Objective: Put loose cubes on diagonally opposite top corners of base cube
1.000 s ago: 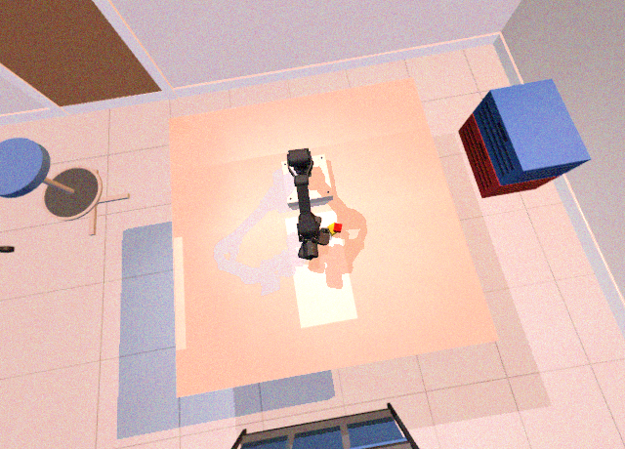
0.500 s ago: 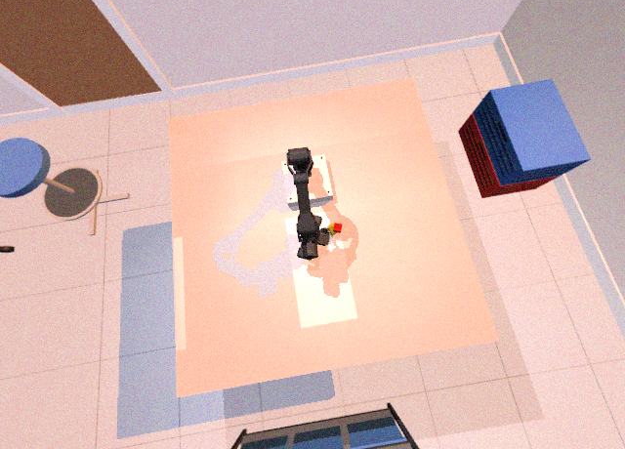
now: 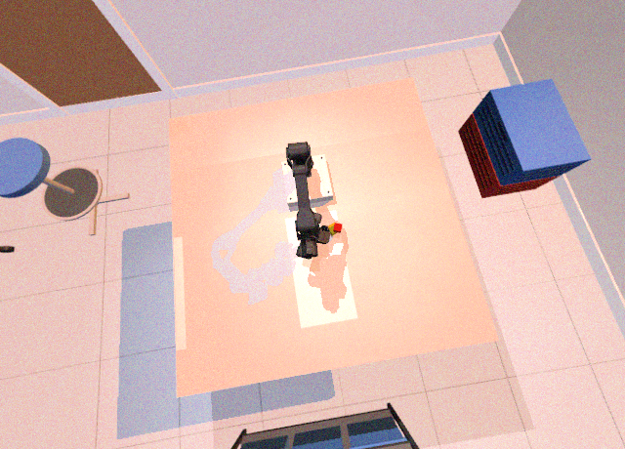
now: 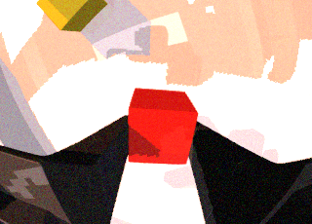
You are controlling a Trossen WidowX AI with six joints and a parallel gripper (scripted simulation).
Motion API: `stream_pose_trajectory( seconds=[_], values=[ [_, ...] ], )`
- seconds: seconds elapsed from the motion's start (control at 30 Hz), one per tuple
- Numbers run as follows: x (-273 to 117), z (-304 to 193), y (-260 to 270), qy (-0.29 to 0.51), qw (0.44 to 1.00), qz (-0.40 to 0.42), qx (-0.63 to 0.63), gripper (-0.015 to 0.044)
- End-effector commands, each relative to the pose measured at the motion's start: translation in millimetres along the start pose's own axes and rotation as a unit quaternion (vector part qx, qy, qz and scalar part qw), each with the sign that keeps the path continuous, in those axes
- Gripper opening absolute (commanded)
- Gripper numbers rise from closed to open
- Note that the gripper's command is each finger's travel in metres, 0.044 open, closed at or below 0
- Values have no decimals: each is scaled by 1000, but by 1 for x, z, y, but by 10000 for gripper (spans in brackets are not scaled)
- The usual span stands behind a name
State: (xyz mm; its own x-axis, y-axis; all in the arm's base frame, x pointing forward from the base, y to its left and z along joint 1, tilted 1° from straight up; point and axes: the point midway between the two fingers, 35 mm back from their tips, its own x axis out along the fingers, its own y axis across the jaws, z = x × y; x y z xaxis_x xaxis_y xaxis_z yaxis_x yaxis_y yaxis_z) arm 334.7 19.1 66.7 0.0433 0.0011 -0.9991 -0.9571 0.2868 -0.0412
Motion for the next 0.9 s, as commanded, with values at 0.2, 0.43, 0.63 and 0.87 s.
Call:
stream_pose_trajectory(
  seconds=[0.2,0.43,0.63,0.87],
  values=[
    [-31,-1,2,2,1000,-2,-8,105],
    [-49,-2,5,3,1000,-2,-11,105],
    [-48,10,15,2,1000,-1,-6,105],
    [-47,26,31,2,1000,0,1,105]
  ],
)
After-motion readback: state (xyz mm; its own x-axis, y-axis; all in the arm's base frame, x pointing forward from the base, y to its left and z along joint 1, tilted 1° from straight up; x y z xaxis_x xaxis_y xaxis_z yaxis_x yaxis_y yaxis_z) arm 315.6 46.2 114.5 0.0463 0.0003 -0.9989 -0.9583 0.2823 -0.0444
